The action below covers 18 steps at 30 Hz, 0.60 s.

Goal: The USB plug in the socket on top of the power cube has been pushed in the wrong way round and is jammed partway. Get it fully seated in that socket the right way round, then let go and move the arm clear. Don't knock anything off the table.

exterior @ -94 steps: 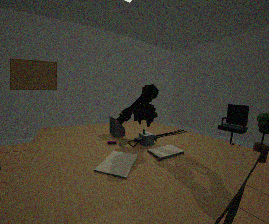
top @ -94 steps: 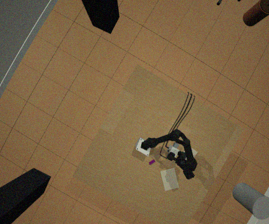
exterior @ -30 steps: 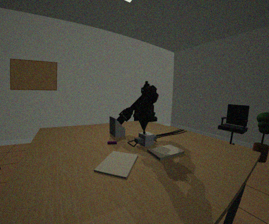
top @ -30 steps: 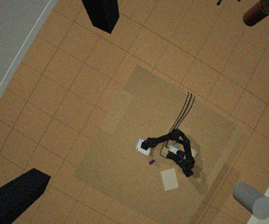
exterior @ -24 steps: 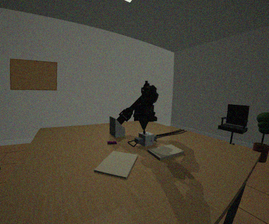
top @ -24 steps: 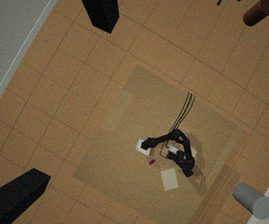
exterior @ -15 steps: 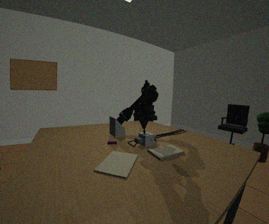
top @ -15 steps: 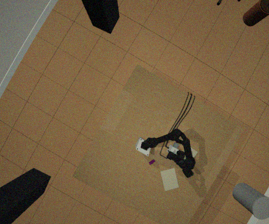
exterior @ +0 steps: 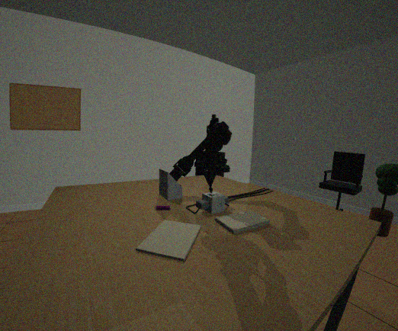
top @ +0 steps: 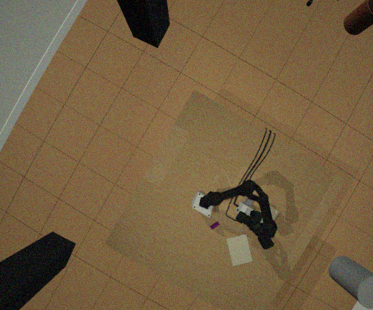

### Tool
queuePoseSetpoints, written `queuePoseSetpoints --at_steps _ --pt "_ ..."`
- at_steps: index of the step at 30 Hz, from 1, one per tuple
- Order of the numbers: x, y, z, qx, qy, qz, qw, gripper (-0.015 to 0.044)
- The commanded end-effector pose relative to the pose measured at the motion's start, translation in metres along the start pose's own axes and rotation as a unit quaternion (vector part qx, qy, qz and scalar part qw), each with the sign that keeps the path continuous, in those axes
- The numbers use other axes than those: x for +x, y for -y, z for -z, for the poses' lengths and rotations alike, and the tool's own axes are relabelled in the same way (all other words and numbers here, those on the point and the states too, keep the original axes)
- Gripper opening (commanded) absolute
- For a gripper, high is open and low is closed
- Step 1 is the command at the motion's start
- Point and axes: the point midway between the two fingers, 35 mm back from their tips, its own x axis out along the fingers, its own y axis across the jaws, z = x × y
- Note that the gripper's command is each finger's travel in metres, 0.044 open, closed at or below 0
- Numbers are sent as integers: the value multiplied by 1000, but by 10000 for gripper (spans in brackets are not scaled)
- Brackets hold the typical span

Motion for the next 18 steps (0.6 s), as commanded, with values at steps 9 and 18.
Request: queuePoseSetpoints --at_steps 9,18 --pt "-8 0 0 -3 -2 -1 1000 0" --pt "-12 0 0 0 -1 -1 1000 0"
